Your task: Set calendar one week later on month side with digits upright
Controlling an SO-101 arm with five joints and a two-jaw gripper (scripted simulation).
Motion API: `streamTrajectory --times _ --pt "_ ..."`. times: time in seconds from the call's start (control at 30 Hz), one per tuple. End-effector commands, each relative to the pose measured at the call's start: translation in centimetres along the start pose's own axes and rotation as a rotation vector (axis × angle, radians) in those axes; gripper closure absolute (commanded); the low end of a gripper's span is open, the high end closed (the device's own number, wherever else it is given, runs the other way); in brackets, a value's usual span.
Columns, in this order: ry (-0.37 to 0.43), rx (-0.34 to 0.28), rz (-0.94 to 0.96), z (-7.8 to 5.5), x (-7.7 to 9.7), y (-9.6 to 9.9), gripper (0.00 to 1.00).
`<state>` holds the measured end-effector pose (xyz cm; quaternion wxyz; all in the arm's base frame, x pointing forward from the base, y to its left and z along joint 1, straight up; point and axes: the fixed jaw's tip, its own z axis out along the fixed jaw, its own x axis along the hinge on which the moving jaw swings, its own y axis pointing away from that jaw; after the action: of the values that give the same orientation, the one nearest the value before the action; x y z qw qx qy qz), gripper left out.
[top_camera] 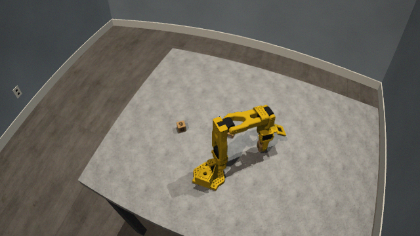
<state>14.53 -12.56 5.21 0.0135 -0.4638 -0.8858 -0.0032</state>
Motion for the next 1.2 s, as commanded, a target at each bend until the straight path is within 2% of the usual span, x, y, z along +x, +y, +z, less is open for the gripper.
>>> streamTrajectory --times 0.0,1.17 --pt "-0.049 -0.012 0.002 -0.74 -0.31 0.29 1.0" --pt "-0.071 -0.018 0.003 -1.15 -0.22 0.68 1.0"
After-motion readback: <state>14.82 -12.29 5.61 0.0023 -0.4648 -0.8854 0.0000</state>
